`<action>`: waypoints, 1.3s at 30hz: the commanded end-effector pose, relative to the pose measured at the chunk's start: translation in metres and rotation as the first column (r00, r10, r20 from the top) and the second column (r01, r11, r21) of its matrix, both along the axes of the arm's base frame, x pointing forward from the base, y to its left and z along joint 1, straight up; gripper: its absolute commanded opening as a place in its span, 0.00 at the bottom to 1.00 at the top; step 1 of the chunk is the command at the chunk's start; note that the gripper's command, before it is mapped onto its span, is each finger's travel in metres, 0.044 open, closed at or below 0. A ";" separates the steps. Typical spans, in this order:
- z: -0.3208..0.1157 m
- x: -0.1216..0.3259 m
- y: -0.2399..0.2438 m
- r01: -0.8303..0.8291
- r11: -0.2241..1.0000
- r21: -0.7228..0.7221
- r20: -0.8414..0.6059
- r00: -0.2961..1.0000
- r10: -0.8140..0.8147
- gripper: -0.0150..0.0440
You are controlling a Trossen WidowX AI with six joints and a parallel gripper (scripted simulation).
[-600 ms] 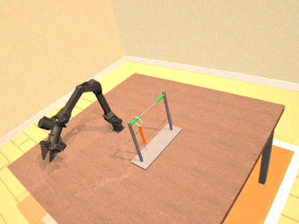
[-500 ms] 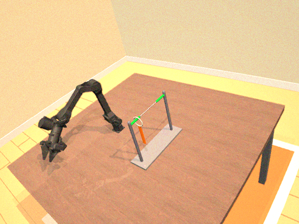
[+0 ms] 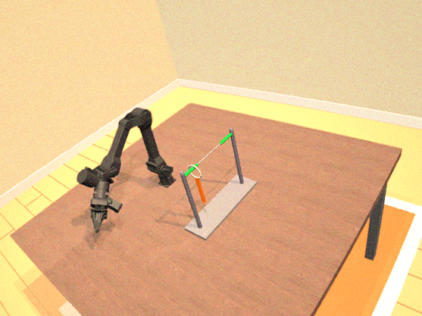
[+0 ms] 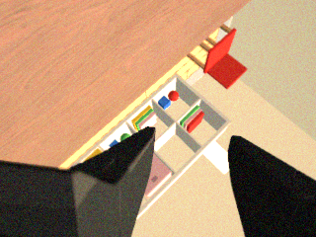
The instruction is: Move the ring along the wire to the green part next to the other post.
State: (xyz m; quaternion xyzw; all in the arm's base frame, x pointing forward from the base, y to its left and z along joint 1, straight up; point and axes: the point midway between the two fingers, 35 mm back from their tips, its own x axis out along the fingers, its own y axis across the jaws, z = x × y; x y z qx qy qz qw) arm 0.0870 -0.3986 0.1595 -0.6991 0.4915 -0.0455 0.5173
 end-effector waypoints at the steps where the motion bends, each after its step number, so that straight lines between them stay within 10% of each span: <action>1: -0.007 0.039 0.033 -0.032 0.990 0.136 0.233 0.972 -0.001 0.53; 17: -0.026 0.122 0.178 -0.343 0.692 0.636 0.655 0.714 -0.248 0.53; 31: -0.059 0.133 0.308 -0.557 0.045 0.829 0.476 0.662 -0.579 0.53; 39: -0.062 0.131 0.312 -0.562 0.008 0.827 0.458 0.664 -0.591 0.53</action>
